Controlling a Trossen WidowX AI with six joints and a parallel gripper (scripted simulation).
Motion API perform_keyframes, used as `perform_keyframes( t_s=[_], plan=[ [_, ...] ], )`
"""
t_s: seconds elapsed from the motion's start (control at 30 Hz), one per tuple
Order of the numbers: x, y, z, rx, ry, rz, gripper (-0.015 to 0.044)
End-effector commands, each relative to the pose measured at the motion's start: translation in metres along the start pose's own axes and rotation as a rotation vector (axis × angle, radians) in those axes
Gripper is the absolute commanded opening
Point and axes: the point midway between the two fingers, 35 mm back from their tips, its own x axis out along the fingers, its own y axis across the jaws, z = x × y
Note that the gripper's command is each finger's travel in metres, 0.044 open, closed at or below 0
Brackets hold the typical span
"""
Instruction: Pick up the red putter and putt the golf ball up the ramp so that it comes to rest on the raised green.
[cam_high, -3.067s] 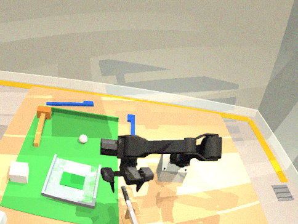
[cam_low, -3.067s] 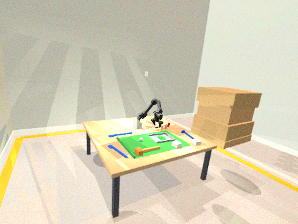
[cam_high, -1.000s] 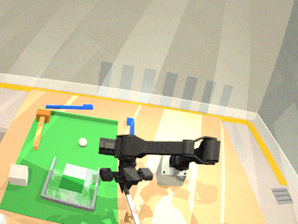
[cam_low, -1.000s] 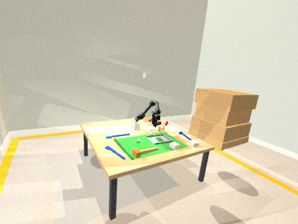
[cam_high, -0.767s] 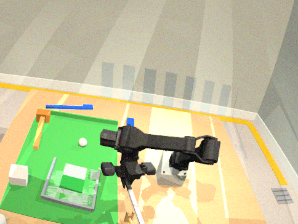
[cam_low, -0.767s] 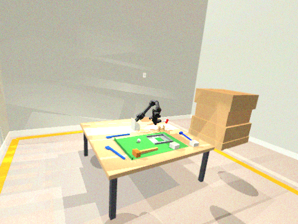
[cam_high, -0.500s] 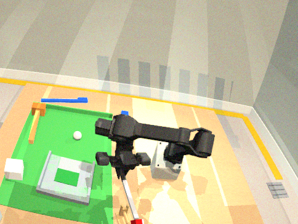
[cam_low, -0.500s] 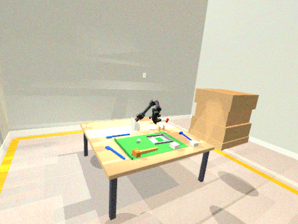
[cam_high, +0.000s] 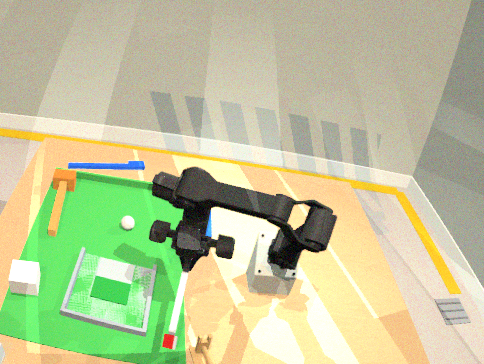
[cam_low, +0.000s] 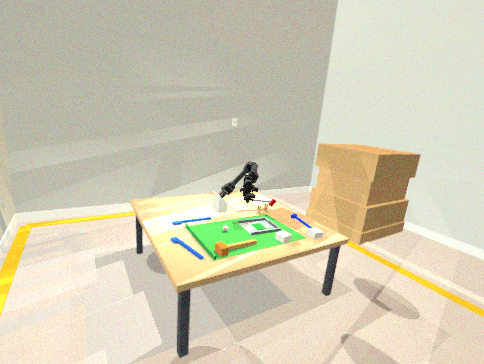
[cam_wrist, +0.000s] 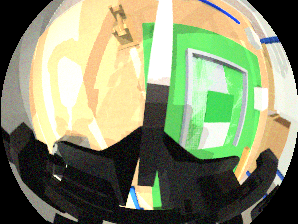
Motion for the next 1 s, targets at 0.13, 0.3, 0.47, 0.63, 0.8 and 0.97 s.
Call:
perform_keyframes(
  t_s=[0.13, 0.3, 0.47, 0.63, 0.8, 0.97],
  plan=[
    [-0.015, -0.022, -0.043, 0.217, 0.042, -0.037, 0.0000],
    [-0.025, -0.032, -0.075, 0.371, 0.065, -0.057, 0.0000],
    [-0.034, -0.038, -0.108, 0.524, 0.082, -0.076, 0.0000],
    [-0.043, -0.041, -0.143, 0.678, 0.095, -0.093, 0.0000],
    [-0.051, -0.039, -0.178, 0.831, 0.104, -0.107, 0.0000],
    [-0.057, -0.034, -0.213, 0.983, 0.109, -0.119, 0.0000]
  ],
)
